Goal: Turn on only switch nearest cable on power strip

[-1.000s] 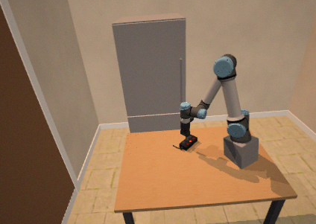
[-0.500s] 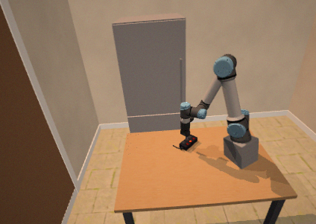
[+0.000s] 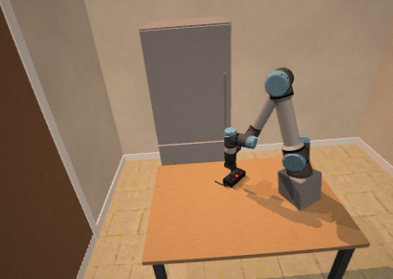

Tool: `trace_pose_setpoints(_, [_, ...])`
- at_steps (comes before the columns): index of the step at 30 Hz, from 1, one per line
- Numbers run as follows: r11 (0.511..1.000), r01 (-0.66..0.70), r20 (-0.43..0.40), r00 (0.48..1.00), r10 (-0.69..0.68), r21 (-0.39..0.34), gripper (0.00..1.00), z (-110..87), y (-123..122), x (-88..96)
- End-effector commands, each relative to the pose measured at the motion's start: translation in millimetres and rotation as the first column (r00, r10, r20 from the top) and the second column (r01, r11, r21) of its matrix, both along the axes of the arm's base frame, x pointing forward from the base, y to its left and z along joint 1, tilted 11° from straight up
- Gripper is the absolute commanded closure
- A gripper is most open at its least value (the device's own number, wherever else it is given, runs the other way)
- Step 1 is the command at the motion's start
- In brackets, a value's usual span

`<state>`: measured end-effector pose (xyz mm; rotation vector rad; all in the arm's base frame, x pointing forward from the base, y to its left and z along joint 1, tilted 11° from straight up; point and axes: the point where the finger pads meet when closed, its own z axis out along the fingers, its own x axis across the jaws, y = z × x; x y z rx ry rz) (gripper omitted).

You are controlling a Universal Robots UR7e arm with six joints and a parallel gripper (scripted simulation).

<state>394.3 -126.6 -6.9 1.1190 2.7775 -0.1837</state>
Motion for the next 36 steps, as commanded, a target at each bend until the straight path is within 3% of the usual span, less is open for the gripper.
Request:
trace_pose_setpoints(1, [1.0, 0.0, 0.001, 1.0, 0.0, -0.001, 1.0, -3.0, -0.6, 0.6])
trace_pose_setpoints(36, [1.0, 0.0, 0.001, 1.0, 0.0, -0.001, 1.0, -37.9, -5.9, 4.2])
